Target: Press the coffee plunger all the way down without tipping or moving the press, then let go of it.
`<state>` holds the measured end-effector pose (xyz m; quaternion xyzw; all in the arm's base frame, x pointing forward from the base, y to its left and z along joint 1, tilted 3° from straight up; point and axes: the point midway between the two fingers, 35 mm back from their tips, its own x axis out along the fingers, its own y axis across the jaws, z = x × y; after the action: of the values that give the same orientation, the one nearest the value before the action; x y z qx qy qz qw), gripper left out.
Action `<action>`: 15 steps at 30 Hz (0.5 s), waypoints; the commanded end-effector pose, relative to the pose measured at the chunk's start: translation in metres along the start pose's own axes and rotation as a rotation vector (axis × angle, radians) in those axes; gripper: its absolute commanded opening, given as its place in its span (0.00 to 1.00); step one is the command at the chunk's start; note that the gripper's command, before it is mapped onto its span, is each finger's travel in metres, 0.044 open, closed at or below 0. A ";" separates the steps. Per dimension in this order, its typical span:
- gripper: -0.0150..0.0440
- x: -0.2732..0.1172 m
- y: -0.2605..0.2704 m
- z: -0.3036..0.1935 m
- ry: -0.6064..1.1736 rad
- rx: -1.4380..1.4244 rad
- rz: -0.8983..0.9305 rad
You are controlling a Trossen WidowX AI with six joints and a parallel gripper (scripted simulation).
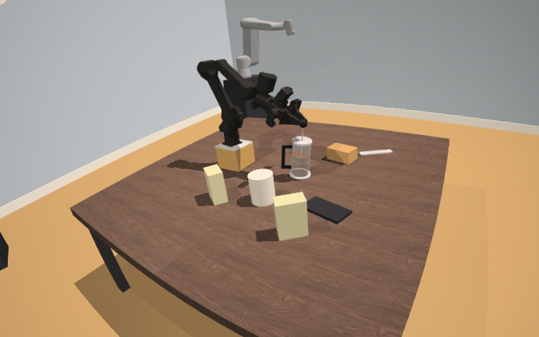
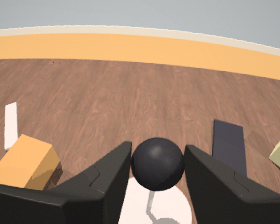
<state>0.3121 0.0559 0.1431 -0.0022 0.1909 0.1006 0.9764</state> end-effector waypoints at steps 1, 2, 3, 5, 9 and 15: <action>0.45 0.007 0.000 -0.032 0.082 0.009 -0.003; 0.45 0.008 0.000 -0.033 0.082 0.009 -0.003; 0.45 0.009 0.000 -0.033 0.081 0.009 -0.003; 0.45 0.012 0.000 -0.034 0.081 0.009 -0.003; 0.45 0.017 0.000 -0.032 0.081 0.009 -0.002; 0.45 0.022 0.001 -0.030 0.081 0.009 -0.002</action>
<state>0.3233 0.0594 0.1236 -0.0037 0.2036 0.0997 0.9740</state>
